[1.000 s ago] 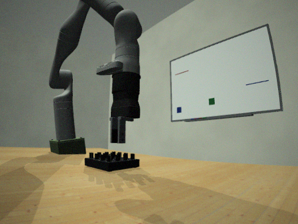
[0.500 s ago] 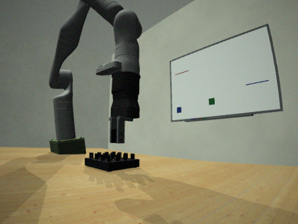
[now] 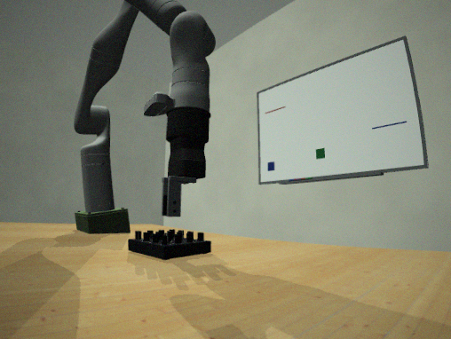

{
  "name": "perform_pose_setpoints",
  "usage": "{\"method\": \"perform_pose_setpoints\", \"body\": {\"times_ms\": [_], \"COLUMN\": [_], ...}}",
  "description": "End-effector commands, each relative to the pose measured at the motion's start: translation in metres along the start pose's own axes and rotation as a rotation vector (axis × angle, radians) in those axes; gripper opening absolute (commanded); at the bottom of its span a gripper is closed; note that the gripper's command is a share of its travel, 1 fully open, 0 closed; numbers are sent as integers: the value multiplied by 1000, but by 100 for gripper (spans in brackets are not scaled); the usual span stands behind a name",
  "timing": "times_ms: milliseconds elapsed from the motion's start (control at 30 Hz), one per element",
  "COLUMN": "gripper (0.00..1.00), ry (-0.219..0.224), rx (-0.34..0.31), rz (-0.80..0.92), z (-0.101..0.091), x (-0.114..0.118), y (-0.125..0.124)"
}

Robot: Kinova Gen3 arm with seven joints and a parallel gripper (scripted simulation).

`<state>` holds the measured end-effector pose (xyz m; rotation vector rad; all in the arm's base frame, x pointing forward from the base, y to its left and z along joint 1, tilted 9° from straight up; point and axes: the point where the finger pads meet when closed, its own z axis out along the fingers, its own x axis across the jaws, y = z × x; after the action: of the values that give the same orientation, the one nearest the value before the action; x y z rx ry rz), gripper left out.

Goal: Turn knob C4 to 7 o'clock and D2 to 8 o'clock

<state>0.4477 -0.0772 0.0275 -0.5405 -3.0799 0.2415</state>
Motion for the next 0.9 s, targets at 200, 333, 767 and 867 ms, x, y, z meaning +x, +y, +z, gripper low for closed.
{"method": "perform_pose_setpoints", "body": {"times_ms": [200, 333, 767, 867], "gripper": [46, 46, 46, 46], "ry": [-2, -1, -7, -8], "rx": [6, 6, -2, -5], "rz": [297, 439, 981, 1055], "z": [-4, -5, -13, -15], "x": [2, 2, 0, -1], "y": [-1, -1, 3, 4]}}
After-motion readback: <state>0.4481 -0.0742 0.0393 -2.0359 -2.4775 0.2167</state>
